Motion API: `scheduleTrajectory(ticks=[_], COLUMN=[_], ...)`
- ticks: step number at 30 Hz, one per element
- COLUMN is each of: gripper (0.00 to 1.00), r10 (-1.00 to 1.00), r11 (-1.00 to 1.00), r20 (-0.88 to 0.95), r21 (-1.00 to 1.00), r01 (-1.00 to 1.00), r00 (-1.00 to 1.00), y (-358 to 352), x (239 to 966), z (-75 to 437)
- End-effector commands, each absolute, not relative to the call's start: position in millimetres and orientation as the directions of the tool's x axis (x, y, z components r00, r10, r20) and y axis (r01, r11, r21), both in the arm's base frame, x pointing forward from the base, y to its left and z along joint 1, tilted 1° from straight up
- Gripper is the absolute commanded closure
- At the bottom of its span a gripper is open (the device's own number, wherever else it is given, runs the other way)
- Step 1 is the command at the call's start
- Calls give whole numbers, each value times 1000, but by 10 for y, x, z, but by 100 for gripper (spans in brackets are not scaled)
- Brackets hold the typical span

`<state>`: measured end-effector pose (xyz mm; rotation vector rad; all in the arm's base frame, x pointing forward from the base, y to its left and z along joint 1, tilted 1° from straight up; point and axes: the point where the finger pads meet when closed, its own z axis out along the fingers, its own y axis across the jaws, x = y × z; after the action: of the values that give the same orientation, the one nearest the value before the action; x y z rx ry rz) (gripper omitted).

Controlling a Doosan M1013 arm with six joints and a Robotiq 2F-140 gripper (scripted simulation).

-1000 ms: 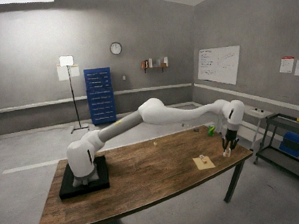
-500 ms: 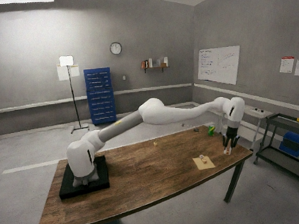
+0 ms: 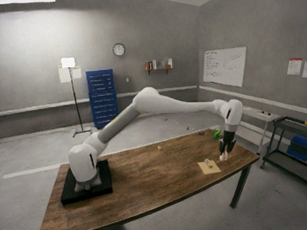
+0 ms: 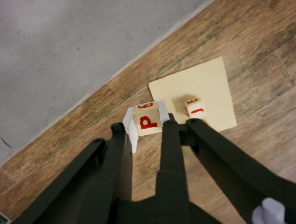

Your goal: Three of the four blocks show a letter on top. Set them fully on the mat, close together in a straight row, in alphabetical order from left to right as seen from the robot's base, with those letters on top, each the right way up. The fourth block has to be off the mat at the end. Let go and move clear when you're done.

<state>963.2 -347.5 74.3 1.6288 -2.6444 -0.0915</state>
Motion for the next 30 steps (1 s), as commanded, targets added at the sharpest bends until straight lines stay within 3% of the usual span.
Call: scheduleTrajectory(ticks=[1,30], gripper=[76,76], r10=[-944,-956], r11=[331,291], r20=[-15,-15], r21=[17,16], r01=[-944,-956], r00=[-331,-292], y=[-3301,-3227], x=[9124,8927], z=[769,565])
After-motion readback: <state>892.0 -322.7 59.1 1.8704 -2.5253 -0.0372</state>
